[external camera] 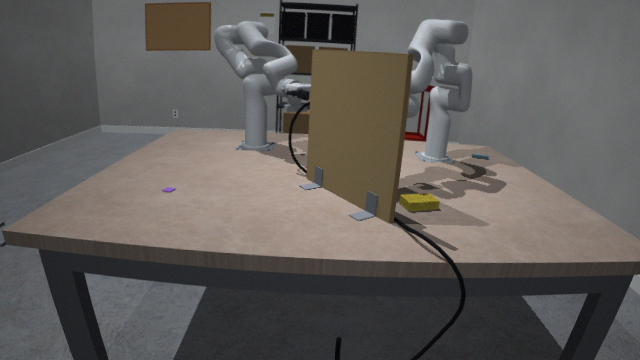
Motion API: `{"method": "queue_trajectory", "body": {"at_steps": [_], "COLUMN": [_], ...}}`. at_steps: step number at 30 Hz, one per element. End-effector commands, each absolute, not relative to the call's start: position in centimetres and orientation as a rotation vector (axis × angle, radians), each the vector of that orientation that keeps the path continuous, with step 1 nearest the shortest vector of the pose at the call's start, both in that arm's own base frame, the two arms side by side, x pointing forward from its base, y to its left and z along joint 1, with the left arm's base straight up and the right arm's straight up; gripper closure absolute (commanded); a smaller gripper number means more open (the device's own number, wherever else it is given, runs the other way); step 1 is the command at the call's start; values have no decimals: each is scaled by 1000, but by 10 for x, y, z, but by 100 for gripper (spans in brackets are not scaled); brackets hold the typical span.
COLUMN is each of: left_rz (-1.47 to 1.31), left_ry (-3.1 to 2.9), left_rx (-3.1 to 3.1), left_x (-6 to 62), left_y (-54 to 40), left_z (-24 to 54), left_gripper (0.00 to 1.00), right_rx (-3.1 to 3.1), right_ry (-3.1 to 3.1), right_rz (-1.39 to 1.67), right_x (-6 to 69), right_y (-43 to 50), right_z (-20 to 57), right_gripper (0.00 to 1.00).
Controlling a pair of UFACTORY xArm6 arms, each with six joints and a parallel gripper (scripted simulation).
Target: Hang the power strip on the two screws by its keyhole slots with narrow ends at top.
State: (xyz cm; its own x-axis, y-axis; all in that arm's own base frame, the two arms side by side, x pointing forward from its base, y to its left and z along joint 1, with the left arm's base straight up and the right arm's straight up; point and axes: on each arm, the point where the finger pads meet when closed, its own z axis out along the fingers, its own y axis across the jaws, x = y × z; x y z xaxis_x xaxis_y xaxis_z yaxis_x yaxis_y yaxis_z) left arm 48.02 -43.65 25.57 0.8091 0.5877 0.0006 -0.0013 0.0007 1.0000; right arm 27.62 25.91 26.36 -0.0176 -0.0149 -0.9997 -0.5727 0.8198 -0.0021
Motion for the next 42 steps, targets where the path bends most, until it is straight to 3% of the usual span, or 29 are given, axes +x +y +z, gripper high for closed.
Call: {"method": "queue_trajectory", "body": {"at_steps": [1, 42], "left_rz": [495, 495], "left_ry": [488, 488], "left_rx": [1508, 1508], "left_x": [481, 481], "left_y": [-437, -437], "left_z": [258, 251], "left_gripper": [100, 100], "right_rx": [-484, -484], "right_ry": [1536, 1536], "right_rz": [473, 473], "right_x": [277, 277], "right_y": [260, 260], "right_z": [265, 265], "right_gripper": [0, 0]}}
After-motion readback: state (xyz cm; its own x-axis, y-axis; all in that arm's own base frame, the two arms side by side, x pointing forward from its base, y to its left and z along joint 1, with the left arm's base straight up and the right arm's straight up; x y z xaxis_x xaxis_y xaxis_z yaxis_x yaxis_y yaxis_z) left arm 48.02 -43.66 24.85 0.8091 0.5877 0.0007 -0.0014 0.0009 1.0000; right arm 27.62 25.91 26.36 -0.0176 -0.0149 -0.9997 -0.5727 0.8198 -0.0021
